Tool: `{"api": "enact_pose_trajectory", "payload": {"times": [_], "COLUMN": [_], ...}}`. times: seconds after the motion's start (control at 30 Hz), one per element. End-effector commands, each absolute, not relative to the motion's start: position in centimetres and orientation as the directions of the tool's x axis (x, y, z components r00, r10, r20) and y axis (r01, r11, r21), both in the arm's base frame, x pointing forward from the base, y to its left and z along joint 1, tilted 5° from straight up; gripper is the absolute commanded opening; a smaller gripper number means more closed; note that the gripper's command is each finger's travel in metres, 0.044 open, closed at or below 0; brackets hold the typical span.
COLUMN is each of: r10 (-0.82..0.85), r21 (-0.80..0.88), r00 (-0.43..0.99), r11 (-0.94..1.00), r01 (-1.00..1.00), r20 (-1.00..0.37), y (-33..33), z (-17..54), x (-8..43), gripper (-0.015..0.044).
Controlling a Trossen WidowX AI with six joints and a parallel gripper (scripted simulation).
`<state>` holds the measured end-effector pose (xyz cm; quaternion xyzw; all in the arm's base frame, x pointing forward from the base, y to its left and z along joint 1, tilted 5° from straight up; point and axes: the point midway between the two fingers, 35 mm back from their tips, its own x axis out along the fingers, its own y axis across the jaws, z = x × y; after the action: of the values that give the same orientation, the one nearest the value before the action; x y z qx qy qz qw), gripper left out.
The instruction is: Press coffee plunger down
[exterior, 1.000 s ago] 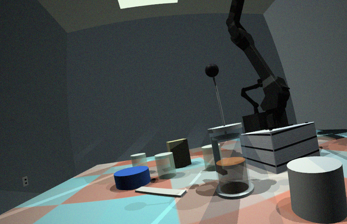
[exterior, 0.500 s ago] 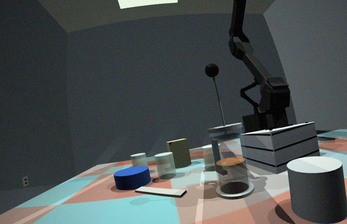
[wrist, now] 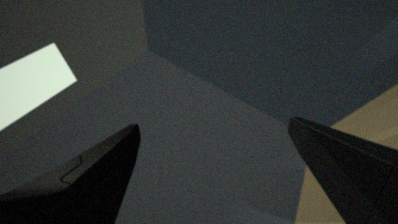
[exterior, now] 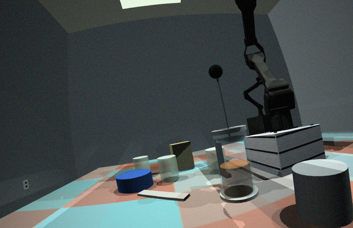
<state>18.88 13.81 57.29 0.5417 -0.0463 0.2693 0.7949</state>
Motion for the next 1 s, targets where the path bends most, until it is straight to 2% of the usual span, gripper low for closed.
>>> {"api": "enact_pose_trajectory", "payload": {"times": [0.0,0.1,0.27,0.53,0.97], "r10": [0.376,0.349,0.283,0.144,0.126], "r21": [0.708,0.574,0.341,-0.016,-0.039], "r00": [0.908,0.935,0.944,0.839,0.825], "r11": [0.59,0.756,0.916,0.984,0.984], "r01": [-0.39,-0.315,-0.214,-0.179,-0.176], "r20": [0.187,0.053,-0.169,-0.525,-0.552], "y": [13.2,12.2,9.9,5.2,4.4], "z": [51.1,46.6,39.2,27.2,20.3], "x": [21.0,22.2,23.1,21.1,20.0], "gripper": [0.044,0.044,0.044,0.044,0.044]}}
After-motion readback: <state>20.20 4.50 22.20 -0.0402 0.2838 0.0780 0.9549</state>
